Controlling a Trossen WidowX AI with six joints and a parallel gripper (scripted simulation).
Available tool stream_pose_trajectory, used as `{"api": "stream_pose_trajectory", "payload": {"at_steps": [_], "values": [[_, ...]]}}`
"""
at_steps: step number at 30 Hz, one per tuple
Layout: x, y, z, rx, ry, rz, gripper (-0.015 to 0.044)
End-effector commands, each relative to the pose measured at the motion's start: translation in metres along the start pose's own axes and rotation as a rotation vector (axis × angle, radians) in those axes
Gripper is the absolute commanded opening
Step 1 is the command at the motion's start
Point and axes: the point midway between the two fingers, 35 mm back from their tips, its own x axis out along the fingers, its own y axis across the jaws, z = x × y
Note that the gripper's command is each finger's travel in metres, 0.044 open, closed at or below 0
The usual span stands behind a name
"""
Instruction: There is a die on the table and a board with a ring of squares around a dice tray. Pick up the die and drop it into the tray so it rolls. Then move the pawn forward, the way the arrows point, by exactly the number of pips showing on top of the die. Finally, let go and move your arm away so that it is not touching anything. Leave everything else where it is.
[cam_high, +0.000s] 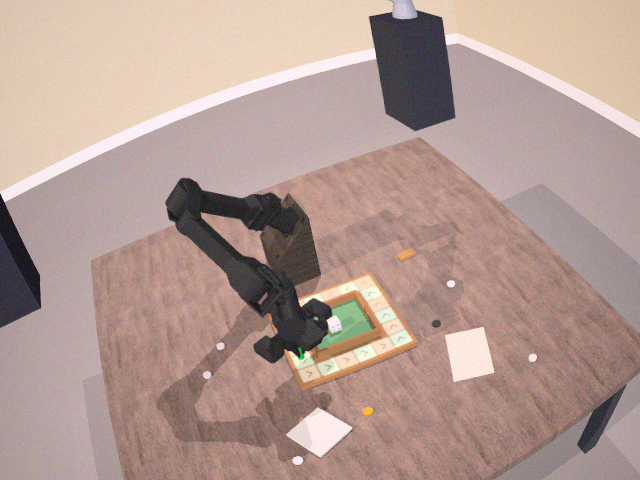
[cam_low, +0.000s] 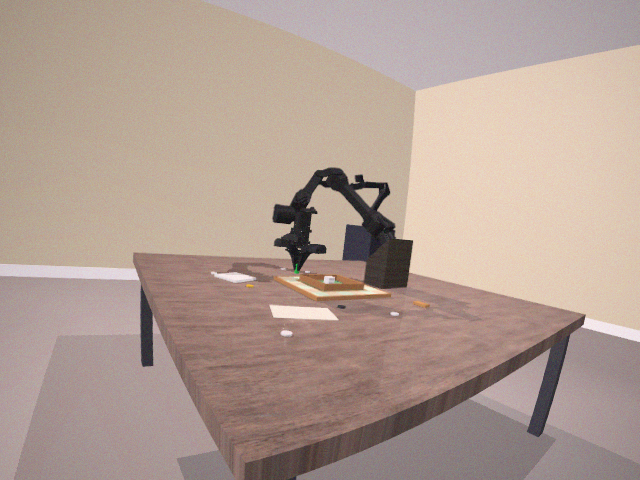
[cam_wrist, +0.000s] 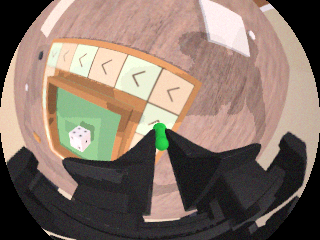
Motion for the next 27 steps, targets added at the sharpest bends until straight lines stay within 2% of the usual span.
{"api": "stream_pose_trajectory", "payload": {"at_steps": [1,14,24,27], "values": [[0.005,0.003,-0.002,-0.011,0.007,0.005,0.0],[0.021,0.003,-0.002,-0.011,0.007,0.004,0.0],[0.012,-0.002,0.0,0.002,0.0,-0.005,0.0263],[-0.024,-0.001,0.002,-0.008,0.004,0.004,0.0341]]}}
